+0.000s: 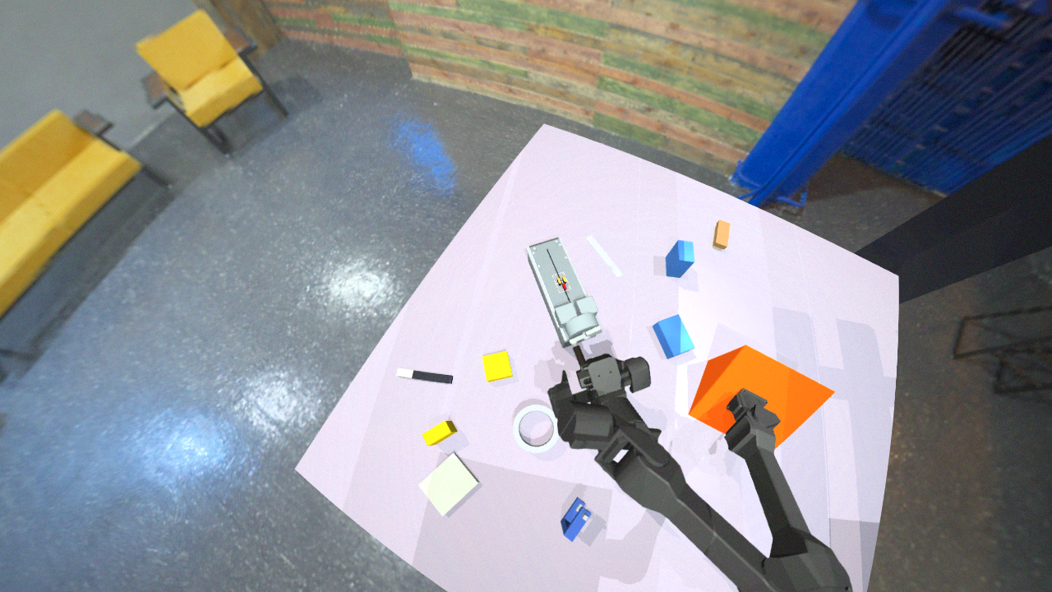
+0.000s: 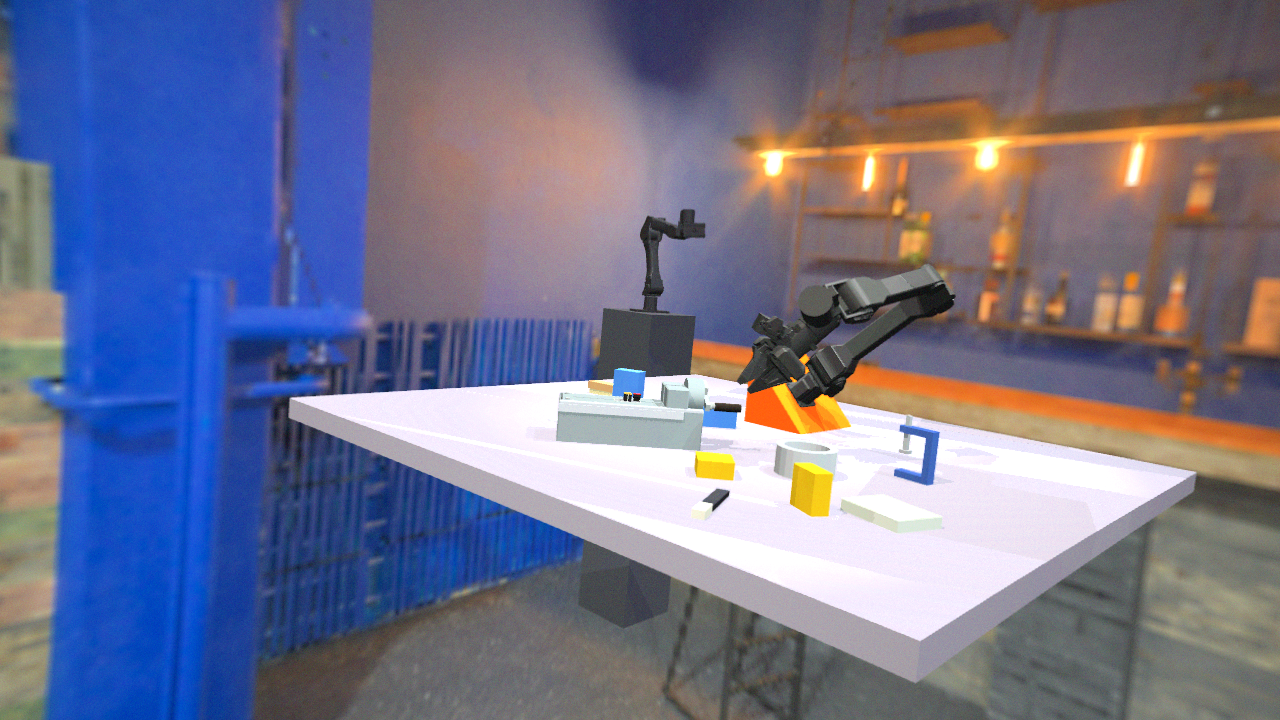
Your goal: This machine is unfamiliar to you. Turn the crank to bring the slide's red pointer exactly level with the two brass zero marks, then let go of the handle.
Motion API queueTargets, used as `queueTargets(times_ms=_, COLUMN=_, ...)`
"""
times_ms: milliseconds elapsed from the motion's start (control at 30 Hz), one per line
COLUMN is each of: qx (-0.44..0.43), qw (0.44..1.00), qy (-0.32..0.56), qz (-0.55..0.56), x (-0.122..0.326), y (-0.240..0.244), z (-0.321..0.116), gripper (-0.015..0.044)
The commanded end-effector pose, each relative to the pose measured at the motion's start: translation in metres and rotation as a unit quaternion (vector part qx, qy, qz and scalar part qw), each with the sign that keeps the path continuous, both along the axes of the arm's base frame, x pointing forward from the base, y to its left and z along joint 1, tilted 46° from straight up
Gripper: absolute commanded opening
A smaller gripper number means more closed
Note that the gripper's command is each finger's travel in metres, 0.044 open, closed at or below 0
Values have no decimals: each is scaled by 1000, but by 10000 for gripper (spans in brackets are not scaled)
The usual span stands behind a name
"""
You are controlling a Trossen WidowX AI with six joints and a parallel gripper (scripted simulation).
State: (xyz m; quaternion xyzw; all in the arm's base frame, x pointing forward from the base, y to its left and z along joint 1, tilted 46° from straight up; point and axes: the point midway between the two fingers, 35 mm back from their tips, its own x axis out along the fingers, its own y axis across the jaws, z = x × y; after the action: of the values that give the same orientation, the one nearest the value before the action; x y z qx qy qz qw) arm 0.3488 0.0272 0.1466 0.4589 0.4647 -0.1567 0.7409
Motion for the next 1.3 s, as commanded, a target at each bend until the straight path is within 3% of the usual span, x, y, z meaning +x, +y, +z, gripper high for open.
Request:
queueTargets(times_ms=0, qx=1, qw=1000, qy=-6, qz=2, x=0, y=-21, z=23, gripper=440)
queueTargets(times_ms=200, qx=2, qw=1000, qy=-9, qz=3, x=-6, y=-52, z=52, gripper=440)
queueTargets(times_ms=367, qx=4, qw=1000, qy=-14, qz=14, x=1, y=-57, z=48, gripper=440)
queueTargets(times_ms=867, qx=30, qw=986, qy=-101, qz=131, x=66, y=-109, z=-4, gripper=440)
queueTargets(times_ms=1267, qx=38, qw=954, qy=-209, qz=209, x=94, y=-163, z=-54, gripper=440)
